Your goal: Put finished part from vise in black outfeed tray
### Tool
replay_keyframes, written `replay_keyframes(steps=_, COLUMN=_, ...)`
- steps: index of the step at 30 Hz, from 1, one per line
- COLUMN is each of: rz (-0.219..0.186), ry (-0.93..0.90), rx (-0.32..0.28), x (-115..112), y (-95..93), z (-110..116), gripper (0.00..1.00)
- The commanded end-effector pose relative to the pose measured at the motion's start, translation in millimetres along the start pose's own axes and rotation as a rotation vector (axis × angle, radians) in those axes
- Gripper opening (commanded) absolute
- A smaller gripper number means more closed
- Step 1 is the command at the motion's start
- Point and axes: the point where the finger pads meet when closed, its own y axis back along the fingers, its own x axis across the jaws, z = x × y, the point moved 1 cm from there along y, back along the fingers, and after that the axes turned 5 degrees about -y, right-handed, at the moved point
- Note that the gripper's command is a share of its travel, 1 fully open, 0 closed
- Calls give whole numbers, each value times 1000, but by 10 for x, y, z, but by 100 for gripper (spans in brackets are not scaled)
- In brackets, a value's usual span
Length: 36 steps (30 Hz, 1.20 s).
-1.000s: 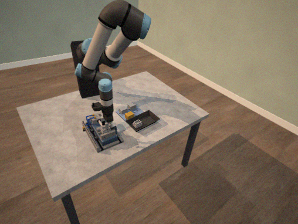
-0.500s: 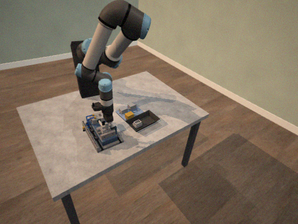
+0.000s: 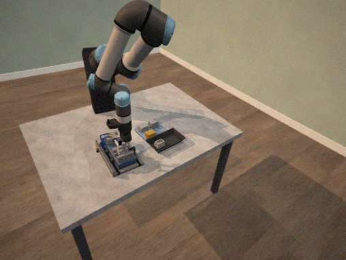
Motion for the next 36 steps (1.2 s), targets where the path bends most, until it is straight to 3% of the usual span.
replay_keyframes(steps=1, rz=-1, ry=0, rx=0, x=-4, y=2, z=1, gripper=100)
replay_keyframes(steps=36, rz=-1, ry=0, rx=0, x=-4, y=-70, z=1, gripper=100)
